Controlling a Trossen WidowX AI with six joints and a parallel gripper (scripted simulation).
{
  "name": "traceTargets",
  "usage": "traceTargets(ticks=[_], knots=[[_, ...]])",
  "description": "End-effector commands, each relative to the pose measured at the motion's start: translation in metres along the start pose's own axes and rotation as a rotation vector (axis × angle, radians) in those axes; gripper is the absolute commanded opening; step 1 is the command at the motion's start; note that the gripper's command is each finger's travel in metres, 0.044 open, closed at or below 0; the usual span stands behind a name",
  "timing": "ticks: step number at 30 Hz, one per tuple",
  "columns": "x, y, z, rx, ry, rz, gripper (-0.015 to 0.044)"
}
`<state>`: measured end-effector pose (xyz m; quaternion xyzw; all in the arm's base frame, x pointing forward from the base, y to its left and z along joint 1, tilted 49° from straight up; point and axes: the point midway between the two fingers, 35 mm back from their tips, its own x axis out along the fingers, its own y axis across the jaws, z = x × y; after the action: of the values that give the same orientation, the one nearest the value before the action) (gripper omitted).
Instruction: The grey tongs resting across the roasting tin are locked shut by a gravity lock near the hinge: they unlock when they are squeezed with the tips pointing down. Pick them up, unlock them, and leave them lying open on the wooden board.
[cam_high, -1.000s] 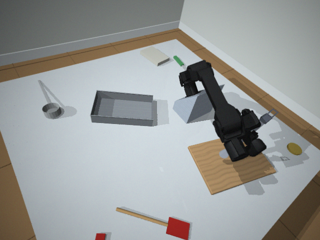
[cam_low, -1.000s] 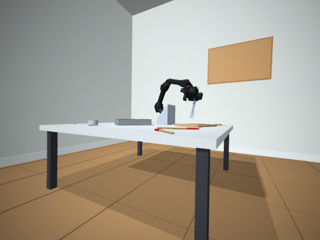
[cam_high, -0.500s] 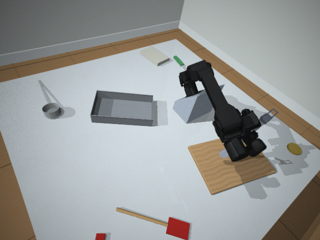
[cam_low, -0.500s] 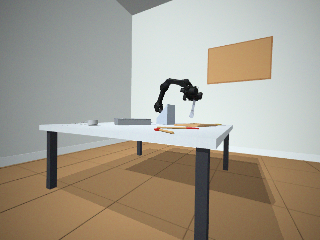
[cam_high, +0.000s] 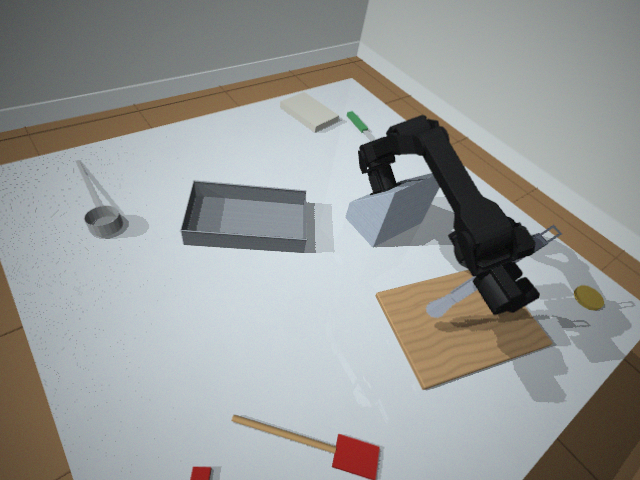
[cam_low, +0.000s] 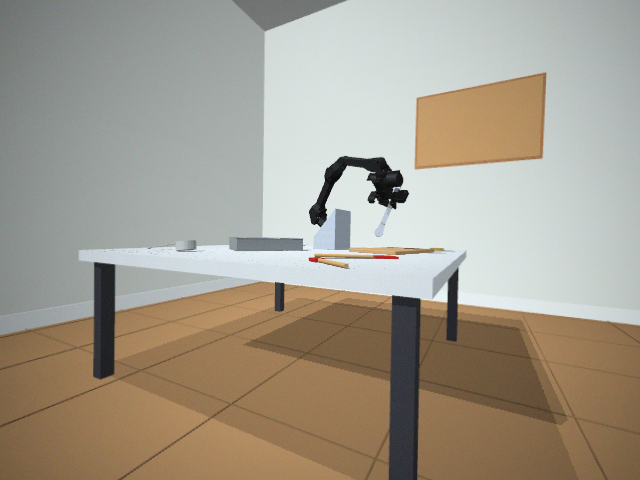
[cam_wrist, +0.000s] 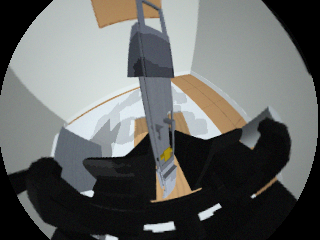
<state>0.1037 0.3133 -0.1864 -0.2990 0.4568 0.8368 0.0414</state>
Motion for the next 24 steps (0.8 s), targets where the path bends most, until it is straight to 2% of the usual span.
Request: traceTargets(ticks=[1,16,24], knots=[[0.010,-0.001,-0.003,0.002,0.147,0.007,-0.0150],[0.029,-0.007,-0.016,0.007,0.735,-0.048,-0.0150],[0.029,-0.007,-0.016,0.006,0.761,-0.054,-0.0150]])
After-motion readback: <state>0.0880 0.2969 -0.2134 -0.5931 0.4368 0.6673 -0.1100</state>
